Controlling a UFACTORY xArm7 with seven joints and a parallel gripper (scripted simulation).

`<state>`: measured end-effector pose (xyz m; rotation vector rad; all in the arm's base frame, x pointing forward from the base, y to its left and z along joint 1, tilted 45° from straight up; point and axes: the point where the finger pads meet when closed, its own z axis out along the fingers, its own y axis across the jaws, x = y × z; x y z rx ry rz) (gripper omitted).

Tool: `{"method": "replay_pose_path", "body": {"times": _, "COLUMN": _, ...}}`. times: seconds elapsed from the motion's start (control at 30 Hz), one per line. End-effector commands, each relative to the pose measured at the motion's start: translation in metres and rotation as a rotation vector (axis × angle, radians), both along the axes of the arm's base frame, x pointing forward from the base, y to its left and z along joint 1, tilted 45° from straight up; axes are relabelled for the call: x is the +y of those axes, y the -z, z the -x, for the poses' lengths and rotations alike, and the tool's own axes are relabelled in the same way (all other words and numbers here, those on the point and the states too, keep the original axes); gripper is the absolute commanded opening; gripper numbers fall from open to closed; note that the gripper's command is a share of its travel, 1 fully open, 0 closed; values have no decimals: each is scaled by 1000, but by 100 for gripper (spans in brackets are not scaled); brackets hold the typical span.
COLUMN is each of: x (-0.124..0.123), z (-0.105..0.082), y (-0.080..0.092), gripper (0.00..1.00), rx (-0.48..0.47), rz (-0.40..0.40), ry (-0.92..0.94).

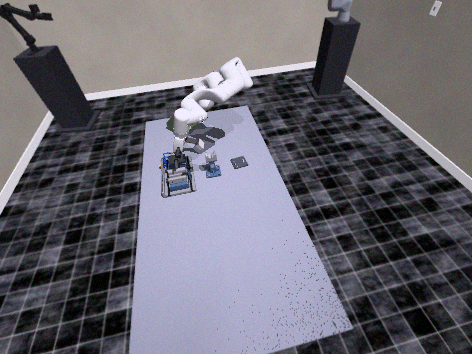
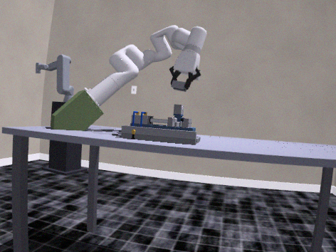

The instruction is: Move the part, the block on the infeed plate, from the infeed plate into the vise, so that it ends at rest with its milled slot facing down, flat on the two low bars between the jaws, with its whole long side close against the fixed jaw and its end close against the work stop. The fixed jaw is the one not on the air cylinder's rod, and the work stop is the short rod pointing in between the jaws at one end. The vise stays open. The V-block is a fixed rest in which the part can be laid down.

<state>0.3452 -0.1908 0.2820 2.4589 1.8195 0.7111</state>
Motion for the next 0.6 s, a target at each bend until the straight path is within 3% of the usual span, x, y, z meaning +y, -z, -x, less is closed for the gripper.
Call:
{"method": "replay_pose_path", "body": {"times": 0.0, "x": -6, "z": -2, "y": 3, "gripper": 0, "rx": 24, "rz": -56, "ry": 97}}
{"method": "replay_pose_path", "body": {"times": 0.57, "x": -22, "z": -9, "y": 15, "gripper": 0, "rx": 101, "rz": -263, "ry": 409}}
